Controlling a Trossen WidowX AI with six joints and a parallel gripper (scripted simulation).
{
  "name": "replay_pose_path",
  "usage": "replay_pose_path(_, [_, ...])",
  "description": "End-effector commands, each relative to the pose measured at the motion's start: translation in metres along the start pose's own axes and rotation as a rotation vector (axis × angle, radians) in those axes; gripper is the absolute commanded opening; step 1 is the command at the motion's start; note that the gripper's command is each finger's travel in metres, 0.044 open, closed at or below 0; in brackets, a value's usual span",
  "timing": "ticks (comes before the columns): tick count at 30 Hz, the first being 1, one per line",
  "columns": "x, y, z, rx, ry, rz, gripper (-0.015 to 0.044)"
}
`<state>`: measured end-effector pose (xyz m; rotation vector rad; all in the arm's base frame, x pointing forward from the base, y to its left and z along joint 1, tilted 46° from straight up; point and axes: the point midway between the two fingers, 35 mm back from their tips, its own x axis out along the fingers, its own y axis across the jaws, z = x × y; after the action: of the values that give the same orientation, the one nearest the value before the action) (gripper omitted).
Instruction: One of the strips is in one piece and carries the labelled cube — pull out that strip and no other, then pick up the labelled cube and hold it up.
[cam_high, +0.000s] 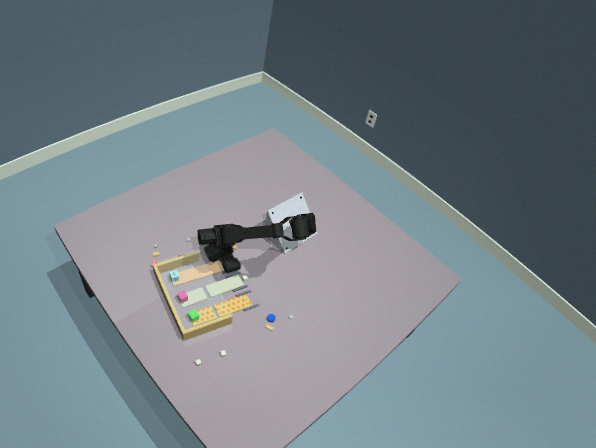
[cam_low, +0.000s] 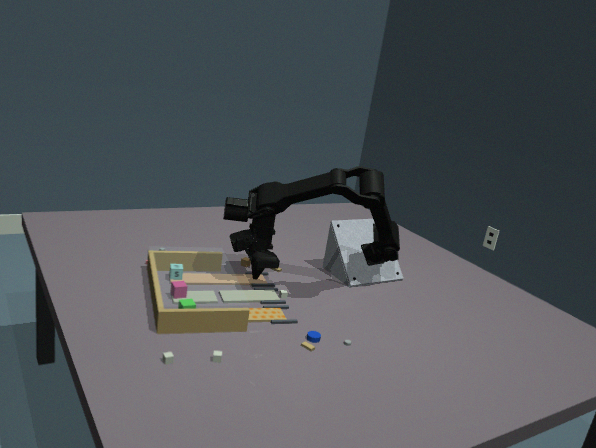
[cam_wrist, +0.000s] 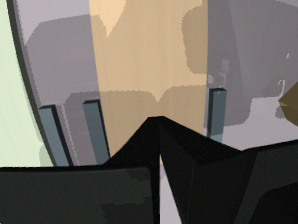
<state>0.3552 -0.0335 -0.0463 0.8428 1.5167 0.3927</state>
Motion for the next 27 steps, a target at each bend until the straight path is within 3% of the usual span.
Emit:
replay_pose_path(1, [0.005,0.001,0.0,0.0,0.008,0.004,0.0])
replay_pose_path(27, [0.006,-0.001,-0.038,0.002,0.009,0.004,0.0])
